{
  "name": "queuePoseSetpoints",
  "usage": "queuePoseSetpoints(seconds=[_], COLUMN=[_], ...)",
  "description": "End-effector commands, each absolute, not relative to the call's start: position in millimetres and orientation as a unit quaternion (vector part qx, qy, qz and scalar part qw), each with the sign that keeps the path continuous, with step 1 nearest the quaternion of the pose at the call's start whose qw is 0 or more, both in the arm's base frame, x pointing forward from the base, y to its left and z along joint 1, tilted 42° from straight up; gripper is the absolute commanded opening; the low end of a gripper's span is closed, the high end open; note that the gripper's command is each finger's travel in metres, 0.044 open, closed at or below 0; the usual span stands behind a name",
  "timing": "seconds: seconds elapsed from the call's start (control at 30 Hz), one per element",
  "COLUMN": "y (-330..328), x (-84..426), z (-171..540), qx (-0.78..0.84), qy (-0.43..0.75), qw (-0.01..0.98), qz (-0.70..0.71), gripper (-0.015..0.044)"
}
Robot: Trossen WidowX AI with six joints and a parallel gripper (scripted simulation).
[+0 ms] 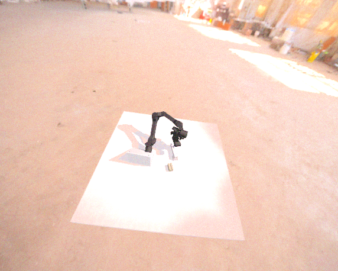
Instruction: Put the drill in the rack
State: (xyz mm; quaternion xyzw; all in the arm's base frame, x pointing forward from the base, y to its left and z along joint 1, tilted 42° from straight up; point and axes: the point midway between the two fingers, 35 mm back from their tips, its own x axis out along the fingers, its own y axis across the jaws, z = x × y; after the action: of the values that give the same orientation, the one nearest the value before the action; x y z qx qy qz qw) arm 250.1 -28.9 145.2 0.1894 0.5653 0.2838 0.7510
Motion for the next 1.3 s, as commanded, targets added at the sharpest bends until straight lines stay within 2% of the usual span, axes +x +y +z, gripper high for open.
queuePoseSetpoints(seconds=[0.0,0.67,1.0,1.2,1.27], y=[-19,-12,-59,-55,-61], x=[246,247,240,242,248], z=[133,124,178,173,163], qx=[0.192,0.192,0.22,0.212,0.167], qy=[0.58,0.58,0.581,0.576,0.56], qw=[0.736,0.736,0.741,0.746,0.756], qz=[0.291,0.291,0.255,0.259,0.294], gripper=[0.0,0.0,0.0263,0.042,0.044])
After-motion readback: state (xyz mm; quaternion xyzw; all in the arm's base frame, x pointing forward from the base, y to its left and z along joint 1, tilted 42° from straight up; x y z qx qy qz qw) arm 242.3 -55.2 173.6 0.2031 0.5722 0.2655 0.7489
